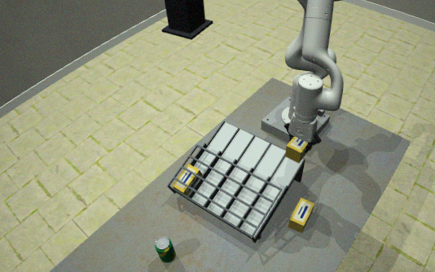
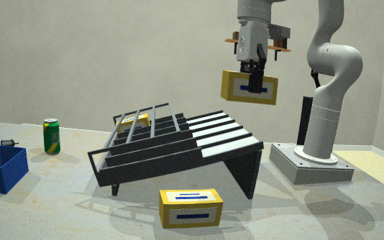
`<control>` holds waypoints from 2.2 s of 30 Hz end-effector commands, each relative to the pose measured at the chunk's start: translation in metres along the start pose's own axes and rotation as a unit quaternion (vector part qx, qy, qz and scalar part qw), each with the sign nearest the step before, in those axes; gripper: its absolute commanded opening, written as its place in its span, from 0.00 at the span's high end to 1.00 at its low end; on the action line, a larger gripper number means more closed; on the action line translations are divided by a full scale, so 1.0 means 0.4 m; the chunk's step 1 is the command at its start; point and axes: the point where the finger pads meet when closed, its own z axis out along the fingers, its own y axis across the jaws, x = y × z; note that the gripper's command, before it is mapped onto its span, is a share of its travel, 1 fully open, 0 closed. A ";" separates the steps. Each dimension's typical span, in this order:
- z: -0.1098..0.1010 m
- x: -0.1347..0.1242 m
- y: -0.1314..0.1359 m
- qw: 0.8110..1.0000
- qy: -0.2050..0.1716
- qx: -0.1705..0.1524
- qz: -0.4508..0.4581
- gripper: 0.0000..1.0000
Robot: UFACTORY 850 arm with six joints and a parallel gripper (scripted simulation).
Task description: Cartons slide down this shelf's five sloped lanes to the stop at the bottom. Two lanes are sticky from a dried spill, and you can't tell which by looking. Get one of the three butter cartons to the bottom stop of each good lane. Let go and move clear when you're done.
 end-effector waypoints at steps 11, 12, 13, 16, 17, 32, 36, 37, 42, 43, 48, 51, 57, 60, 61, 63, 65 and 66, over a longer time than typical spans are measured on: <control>-0.007 -0.085 -0.401 1.000 -0.002 0.000 0.000 1.00; -0.007 -0.091 -0.433 1.000 -0.002 0.000 0.000 1.00; -0.007 -0.097 -0.470 1.000 -0.002 0.000 0.000 1.00; -0.008 -0.116 -0.573 1.000 -0.002 0.000 0.000 1.00; -0.008 -0.123 -0.607 1.000 -0.002 0.000 0.000 1.00; -0.012 -0.147 -0.723 1.000 -0.003 0.004 0.003 1.00; -0.012 -0.147 -0.723 1.000 -0.003 0.004 0.003 1.00; -0.012 -0.147 -0.723 1.000 -0.003 0.004 0.003 1.00; 0.031 -0.148 -0.722 1.000 -0.003 0.004 0.003 1.00; 0.031 -0.148 -0.722 1.000 -0.003 0.004 0.003 1.00; 0.031 -0.148 -0.722 1.000 -0.003 0.004 0.003 1.00; 0.031 -0.148 -0.722 1.000 -0.003 0.004 0.003 1.00; 0.031 -0.148 -0.722 1.000 -0.003 0.004 0.003 1.00; 0.107 -0.149 -0.721 1.000 -0.003 0.004 0.003 1.00; 0.107 -0.149 -0.721 1.000 -0.003 0.004 0.003 1.00; 0.107 -0.149 -0.721 1.000 -0.003 0.004 0.003 1.00; 0.107 -0.149 -0.721 1.000 -0.003 0.004 0.003 1.00; 0.107 -0.149 -0.721 1.000 -0.003 0.004 0.003 1.00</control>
